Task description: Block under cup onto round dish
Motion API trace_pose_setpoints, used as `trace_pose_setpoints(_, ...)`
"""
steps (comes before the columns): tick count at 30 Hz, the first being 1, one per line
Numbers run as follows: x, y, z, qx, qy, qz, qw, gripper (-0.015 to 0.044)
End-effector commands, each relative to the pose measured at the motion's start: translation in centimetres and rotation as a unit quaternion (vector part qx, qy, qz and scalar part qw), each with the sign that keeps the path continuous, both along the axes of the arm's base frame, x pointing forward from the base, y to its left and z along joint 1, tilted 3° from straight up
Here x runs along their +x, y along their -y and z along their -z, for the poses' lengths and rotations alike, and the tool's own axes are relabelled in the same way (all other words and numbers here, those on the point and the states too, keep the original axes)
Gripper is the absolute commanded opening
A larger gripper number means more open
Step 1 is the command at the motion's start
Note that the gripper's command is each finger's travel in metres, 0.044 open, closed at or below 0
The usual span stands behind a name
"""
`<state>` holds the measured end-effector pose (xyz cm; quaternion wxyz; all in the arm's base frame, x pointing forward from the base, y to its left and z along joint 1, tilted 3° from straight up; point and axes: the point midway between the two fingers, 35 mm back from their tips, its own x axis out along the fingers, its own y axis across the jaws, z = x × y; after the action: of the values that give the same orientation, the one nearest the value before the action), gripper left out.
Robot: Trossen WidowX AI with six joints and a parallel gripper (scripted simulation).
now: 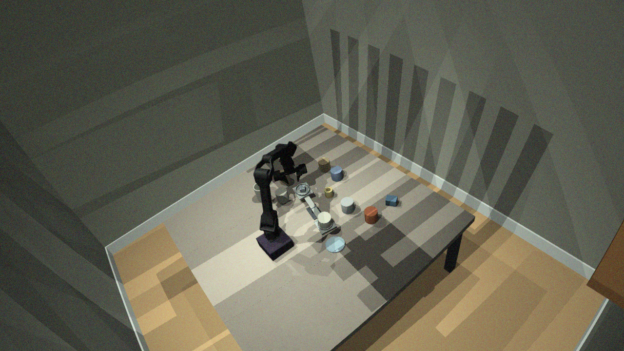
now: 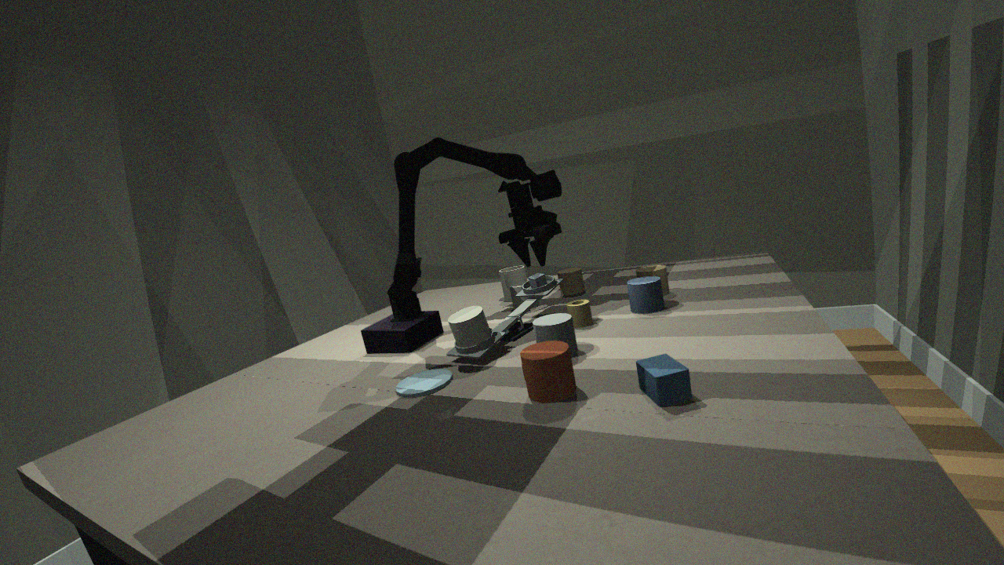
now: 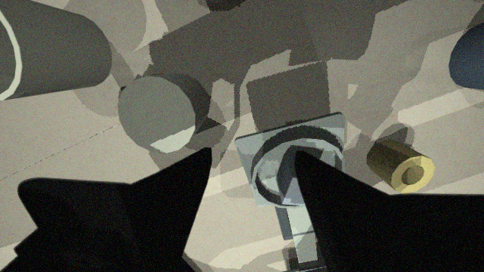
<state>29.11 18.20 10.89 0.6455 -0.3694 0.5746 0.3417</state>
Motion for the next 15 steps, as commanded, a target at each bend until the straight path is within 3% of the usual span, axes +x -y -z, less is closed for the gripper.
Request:
trace_pose_setpoints(1,1.2,2.6,-1.0,-0.005,-0.006,0.037,0.999,0.026)
trace_pose_setpoints(5,1.9,5.2,-1.9,-0.011,-0.015,0.067,0.998,0.026)
trace_pose_setpoints(15,2.0,5.2,-0.3,-0.011,-0.015,0.067,0.998,0.026)
